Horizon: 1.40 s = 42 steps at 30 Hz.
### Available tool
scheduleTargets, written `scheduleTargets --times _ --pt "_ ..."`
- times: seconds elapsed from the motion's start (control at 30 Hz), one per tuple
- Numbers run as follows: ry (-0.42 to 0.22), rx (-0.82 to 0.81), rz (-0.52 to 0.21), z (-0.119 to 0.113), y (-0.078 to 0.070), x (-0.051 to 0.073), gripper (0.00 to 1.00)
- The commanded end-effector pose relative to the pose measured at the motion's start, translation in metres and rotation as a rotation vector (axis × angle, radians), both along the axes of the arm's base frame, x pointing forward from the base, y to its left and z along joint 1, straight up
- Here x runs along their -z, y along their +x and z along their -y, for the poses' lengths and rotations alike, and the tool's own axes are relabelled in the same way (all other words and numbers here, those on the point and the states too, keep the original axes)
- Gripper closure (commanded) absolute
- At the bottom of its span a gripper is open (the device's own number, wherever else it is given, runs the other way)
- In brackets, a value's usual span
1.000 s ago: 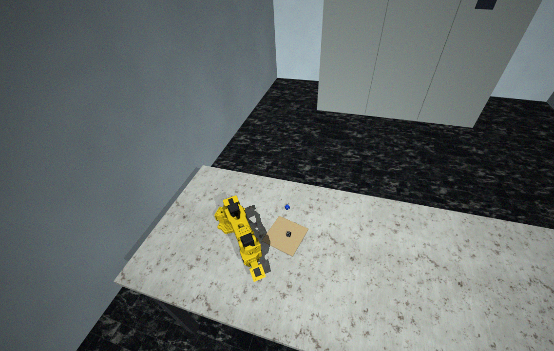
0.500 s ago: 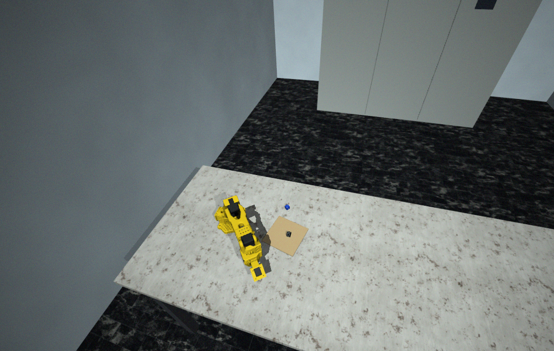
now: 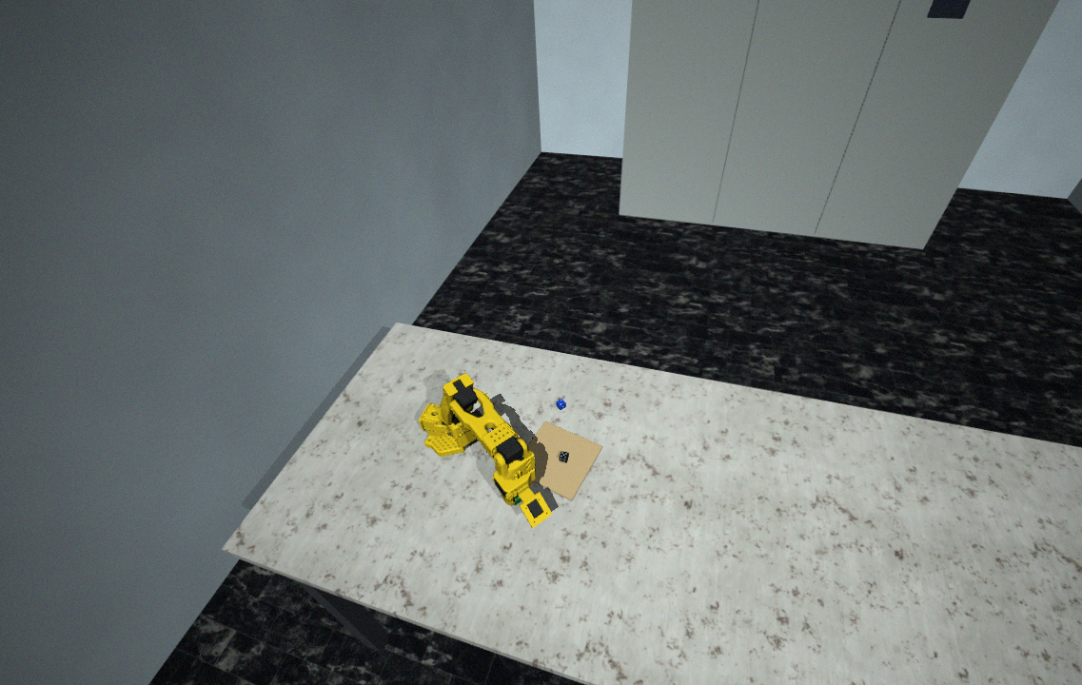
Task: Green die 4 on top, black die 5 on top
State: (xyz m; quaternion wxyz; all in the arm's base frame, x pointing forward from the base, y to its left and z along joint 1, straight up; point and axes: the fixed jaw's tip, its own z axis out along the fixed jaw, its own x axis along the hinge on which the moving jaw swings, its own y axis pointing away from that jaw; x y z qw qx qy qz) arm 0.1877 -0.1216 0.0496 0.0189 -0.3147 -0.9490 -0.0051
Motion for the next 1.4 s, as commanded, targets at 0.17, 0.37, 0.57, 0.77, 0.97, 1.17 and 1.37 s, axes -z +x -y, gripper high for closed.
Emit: scheduleTargets --times 0.17,0.37,0.57,0.77,0.97,1.17,1.37 --pt "-0.033 -0.296 0.07 -0.061 0.028 -0.012 1.0" --pt "-0.028 -0.456 0.073 -0.097 0.031 -0.01 1.0" --pt "-0.024 -0.571 0.075 -0.122 0.029 -0.009 1.0" --pt "-0.022 -0.631 0.076 -0.135 0.027 -0.009 1.0" --pt "-0.021 -0.636 0.076 -0.136 0.027 -0.009 1.0" --pt "-0.028 -0.641 0.099 -0.136 0.026 -0.012 1.0" --pt "-0.028 -0.641 0.099 -0.136 0.026 -0.012 1.0"
